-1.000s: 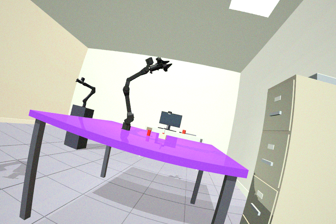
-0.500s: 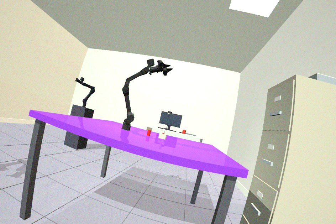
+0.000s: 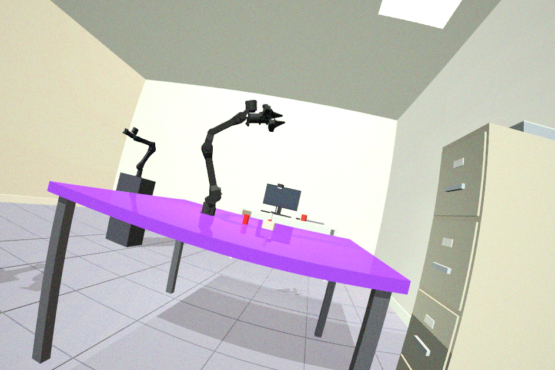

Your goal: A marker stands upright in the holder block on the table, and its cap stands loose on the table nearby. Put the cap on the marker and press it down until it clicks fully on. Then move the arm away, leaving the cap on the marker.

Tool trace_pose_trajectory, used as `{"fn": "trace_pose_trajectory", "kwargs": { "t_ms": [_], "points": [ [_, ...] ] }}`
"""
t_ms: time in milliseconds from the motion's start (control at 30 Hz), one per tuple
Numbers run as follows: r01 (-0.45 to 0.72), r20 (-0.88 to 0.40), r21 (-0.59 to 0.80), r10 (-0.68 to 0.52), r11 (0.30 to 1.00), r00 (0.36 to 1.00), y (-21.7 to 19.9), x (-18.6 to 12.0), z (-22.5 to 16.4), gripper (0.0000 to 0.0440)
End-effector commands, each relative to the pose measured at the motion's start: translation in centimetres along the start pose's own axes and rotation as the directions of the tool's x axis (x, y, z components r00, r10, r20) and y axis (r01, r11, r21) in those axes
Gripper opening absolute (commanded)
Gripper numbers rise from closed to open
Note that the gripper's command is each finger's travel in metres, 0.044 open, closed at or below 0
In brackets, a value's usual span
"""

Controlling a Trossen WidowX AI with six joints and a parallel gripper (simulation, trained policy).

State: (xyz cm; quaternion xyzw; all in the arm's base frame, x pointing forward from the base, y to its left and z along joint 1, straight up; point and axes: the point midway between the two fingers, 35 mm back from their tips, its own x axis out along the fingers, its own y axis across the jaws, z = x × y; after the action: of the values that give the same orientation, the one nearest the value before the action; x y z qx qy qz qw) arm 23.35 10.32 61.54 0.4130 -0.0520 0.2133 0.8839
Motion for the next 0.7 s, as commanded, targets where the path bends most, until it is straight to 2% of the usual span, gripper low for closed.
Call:
{"fn": "trace_pose_trajectory", "kwargs": {
  "t_ms": [0,667],
  "points": [
    [0.026,-0.022,0.015,-0.026,1.000,0.999,-0.6,-0.1,-0.6,0.0328],
    [0.207,-0.169,0.062,-0.194,0.976,0.966,-4.9,-0.2,-4.6,0.0330]
  ]
}}
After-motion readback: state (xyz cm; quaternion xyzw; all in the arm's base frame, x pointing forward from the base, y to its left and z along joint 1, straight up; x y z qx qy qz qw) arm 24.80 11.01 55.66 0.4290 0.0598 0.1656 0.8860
